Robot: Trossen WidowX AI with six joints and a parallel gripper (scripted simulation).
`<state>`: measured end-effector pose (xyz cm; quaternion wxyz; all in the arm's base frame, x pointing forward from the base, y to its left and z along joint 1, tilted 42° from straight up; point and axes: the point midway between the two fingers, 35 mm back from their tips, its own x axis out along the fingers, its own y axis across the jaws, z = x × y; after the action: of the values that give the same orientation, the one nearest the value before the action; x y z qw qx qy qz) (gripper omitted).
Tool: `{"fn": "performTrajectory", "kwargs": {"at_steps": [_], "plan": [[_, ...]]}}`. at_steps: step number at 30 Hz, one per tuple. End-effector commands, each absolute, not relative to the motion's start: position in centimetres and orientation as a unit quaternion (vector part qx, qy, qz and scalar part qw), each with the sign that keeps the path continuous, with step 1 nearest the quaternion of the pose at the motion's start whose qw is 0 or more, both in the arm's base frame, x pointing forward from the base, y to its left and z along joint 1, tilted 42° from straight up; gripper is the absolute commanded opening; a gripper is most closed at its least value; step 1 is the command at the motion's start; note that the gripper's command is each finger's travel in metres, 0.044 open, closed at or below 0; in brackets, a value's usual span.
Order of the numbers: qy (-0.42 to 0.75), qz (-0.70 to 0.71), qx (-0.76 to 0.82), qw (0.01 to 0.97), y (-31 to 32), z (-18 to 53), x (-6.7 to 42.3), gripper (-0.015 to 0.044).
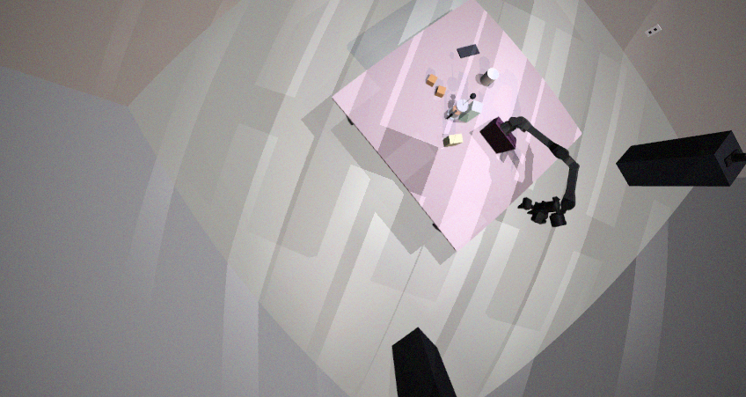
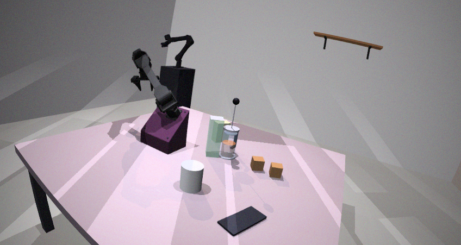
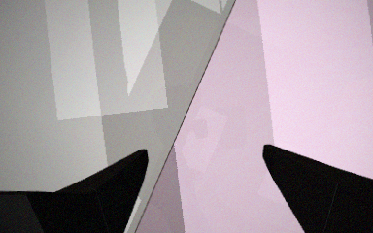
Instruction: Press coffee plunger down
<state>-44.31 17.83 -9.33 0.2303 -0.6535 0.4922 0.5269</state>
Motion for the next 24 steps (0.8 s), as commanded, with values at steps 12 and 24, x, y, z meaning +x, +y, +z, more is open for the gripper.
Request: {"fn": "performTrajectory", "kwargs": {"at_steps": [12,24], "plan": [[0.479,0.542,-0.585,0.368,30.0,-5.0,-35.0,0.044],[0.434,0.499,-0.502,0.557,39.1,0.9,-16.2,0.044]]}}
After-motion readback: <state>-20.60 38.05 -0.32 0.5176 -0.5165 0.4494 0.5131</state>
